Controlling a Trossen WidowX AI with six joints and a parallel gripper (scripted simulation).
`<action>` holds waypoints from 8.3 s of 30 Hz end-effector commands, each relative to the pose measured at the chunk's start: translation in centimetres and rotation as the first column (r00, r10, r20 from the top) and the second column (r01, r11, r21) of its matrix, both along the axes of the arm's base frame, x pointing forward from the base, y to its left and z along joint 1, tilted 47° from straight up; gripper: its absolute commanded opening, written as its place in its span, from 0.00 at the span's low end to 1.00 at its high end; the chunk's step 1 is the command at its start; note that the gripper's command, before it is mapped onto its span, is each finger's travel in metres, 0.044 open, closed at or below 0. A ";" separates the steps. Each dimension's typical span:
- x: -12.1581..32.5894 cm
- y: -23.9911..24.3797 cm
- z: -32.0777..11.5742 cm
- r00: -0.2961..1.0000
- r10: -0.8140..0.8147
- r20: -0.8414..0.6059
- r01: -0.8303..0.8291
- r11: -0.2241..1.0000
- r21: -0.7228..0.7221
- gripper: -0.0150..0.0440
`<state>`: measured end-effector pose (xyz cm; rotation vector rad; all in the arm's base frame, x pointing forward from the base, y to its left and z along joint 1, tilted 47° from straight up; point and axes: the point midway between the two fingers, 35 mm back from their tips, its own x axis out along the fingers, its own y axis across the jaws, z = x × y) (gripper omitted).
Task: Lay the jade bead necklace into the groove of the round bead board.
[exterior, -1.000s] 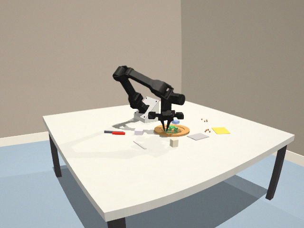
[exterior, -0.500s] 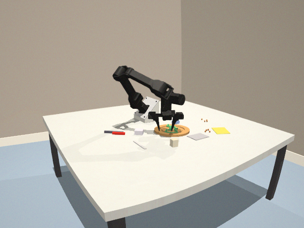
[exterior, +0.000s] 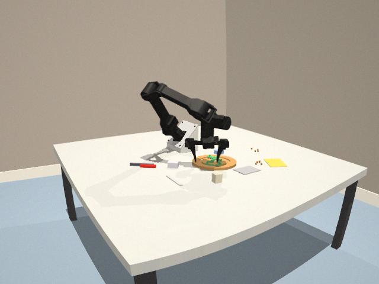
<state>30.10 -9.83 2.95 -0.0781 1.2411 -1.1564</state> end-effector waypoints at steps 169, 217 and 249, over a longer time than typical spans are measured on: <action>-1.1 0.0 0.3 0.925 -0.256 0.280 0.270 0.963 -0.012 1.00; 2.9 2.8 -4.1 0.932 0.260 -0.252 -0.248 0.966 0.079 0.46; 2.9 2.8 -4.1 0.935 0.257 -0.245 -0.244 0.966 0.082 0.25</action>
